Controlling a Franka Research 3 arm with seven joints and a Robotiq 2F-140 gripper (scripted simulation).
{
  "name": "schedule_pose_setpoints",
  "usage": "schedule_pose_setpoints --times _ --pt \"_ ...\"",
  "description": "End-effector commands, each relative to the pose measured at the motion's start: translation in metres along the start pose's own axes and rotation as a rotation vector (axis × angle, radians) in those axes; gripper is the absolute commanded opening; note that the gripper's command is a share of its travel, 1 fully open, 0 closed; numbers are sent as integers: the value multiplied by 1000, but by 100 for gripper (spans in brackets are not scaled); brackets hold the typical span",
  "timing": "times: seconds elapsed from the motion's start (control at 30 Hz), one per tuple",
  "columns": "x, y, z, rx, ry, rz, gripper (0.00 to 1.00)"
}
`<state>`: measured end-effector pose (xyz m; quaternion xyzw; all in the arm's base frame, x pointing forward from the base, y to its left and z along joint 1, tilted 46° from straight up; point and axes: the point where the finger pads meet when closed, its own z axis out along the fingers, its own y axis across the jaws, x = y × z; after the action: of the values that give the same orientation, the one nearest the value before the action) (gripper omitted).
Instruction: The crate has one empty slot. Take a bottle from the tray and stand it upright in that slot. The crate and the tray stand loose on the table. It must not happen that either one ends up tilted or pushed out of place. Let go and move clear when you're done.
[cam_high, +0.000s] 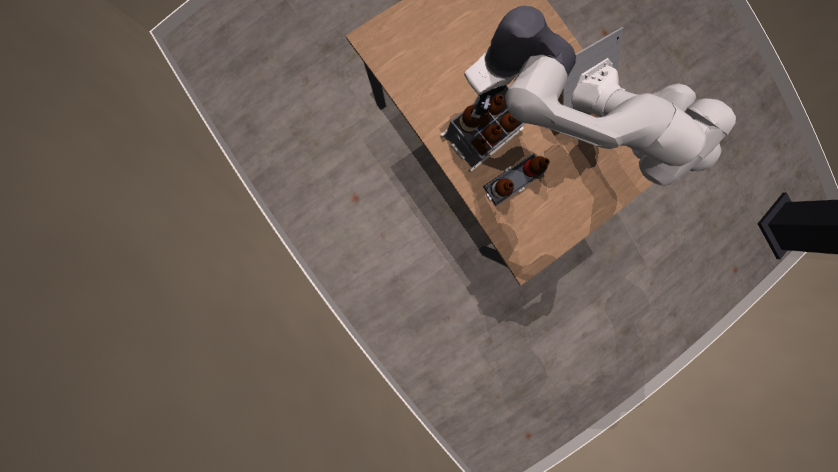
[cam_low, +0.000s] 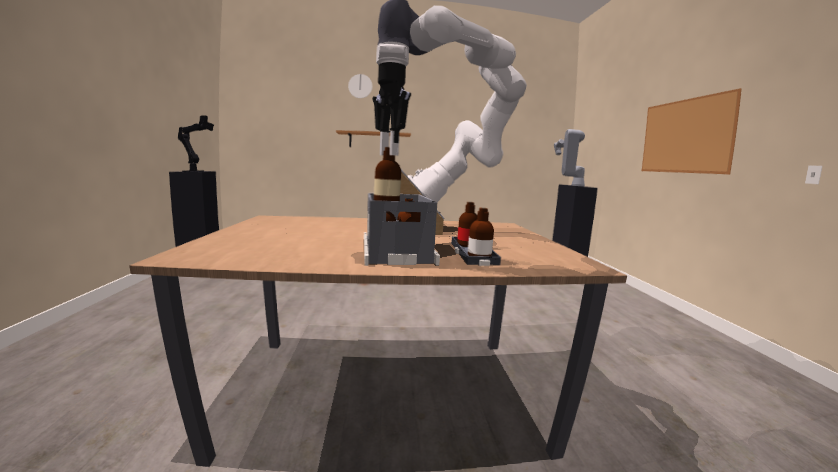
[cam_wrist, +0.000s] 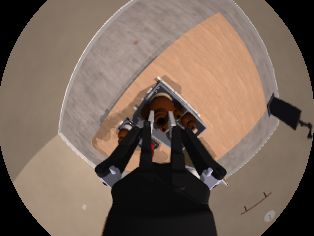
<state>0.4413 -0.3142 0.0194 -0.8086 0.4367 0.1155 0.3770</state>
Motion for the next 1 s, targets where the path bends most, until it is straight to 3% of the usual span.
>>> schedule_pose_setpoints --times 0.0,0.97 --pt "4 -2 2 2 13 -7 0" --pt "4 -3 15 2 13 -7 0"
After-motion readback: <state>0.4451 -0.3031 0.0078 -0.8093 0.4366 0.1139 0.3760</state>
